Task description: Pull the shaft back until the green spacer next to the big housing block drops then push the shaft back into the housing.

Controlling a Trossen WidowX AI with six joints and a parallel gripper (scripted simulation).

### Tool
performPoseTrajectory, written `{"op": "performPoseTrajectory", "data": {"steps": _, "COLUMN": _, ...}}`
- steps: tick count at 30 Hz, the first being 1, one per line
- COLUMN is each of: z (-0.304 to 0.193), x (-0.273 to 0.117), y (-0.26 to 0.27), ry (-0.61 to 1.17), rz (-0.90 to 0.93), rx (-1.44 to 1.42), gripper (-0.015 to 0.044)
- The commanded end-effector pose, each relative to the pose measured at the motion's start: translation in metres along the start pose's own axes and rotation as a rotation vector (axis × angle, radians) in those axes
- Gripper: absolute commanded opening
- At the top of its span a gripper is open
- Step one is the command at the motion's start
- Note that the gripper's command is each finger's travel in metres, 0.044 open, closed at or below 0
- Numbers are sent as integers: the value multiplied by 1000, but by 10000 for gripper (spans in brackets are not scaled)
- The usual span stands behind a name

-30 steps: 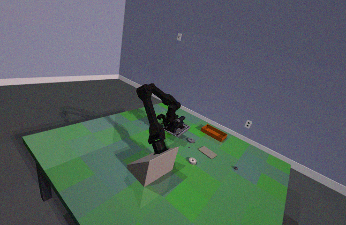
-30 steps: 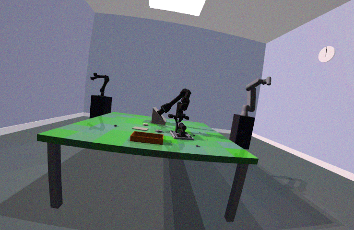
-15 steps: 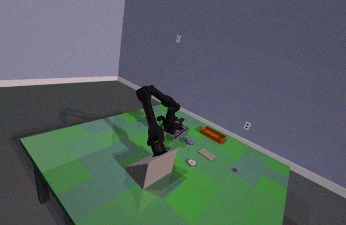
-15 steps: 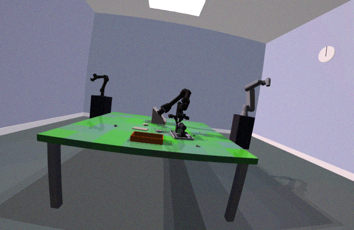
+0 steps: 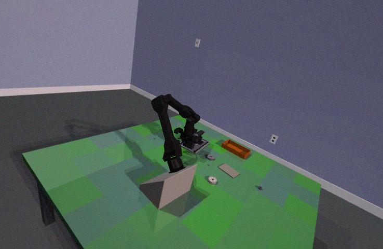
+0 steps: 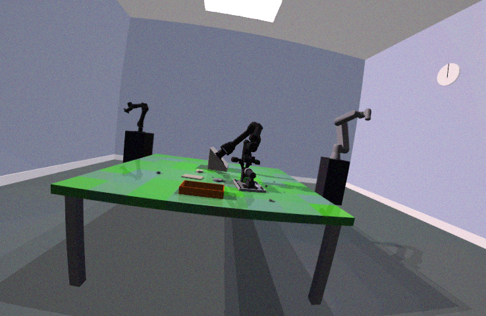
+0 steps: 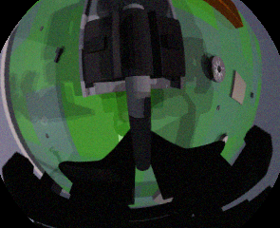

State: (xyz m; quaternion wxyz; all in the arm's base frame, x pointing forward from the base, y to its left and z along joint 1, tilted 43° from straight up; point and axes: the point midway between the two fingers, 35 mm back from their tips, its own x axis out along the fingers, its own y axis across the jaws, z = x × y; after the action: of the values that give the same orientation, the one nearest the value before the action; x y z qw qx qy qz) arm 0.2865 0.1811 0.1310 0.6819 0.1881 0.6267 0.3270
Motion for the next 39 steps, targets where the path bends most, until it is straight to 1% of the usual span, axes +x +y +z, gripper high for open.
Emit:
{"op": "performPoseTrajectory", "data": {"steps": 1, "z": 4, "x": 0, "y": -1, "ry": -5, "rz": -2, "rx": -3, "gripper": 0}}
{"op": "performPoseTrajectory", "data": {"steps": 39, "z": 18, "x": 0, "y": 0, "ry": -5, "rz": -2, "rx": -3, "gripper": 0}}
